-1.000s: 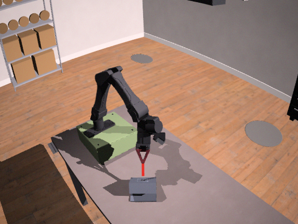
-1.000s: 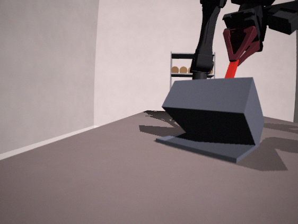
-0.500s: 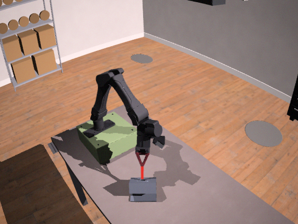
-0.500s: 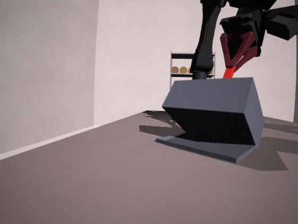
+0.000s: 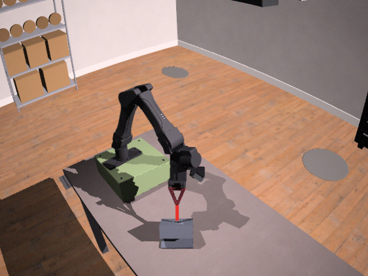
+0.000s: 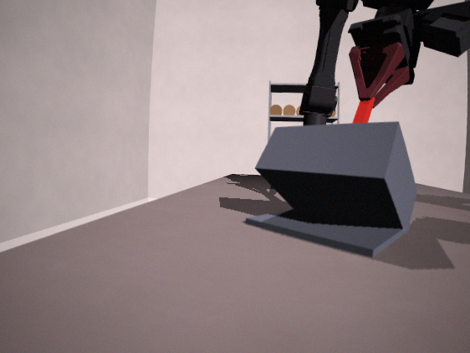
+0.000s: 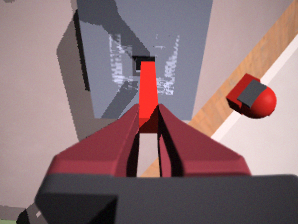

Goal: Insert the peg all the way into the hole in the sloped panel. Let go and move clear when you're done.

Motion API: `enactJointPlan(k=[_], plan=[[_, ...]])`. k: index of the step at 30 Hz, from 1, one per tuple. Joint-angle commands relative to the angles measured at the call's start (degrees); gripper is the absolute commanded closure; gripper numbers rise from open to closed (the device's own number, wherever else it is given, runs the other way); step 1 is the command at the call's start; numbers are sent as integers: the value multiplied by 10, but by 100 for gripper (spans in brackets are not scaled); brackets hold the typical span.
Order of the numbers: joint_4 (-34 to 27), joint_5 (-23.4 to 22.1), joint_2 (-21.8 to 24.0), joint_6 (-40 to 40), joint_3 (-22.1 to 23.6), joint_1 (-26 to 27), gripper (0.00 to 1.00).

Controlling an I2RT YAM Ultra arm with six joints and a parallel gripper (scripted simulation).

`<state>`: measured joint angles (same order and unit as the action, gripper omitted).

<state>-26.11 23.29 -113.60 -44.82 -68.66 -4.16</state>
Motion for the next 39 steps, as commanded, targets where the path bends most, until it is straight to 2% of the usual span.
enactJointPlan(k=[1, 17, 39], plan=[[2, 0, 19, 5, -3, -1, 100], [-8, 5, 52, 17, 26, -13, 100], [37, -1, 26, 1, 37, 3, 100]])
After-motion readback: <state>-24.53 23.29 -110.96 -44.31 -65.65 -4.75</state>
